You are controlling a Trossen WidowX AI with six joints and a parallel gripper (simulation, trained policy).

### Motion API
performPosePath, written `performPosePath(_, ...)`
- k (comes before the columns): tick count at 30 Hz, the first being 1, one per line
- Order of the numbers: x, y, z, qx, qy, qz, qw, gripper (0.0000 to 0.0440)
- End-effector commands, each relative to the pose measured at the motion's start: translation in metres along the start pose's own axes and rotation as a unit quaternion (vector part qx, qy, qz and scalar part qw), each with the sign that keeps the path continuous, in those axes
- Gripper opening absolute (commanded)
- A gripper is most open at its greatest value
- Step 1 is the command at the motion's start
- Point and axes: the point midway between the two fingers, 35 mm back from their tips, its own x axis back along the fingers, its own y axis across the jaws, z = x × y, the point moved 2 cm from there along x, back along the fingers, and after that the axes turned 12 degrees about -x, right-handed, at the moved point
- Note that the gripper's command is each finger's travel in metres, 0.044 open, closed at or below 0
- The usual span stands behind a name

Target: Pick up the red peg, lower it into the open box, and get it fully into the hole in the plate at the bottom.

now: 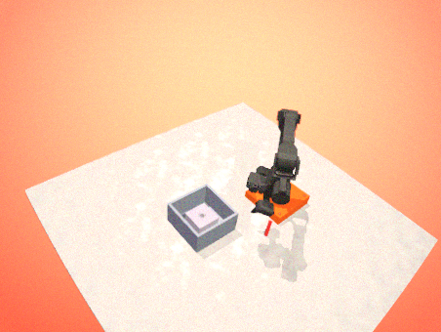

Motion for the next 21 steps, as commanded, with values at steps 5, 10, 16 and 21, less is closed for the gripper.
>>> performPosePath(5,-0.014,0.004,0.047,0.081,0.053,0.016,0.995,0.044)
performPosePath(10,-0.028,0.008,0.066,0.104,0.066,0.016,0.992,0.044)
performPosePath(16,-0.047,0.011,0.084,0.12,0.076,0.014,0.99,0.044)
performPosePath(21,-0.066,0.011,0.096,0.125,0.083,0.012,0.989,0.044)
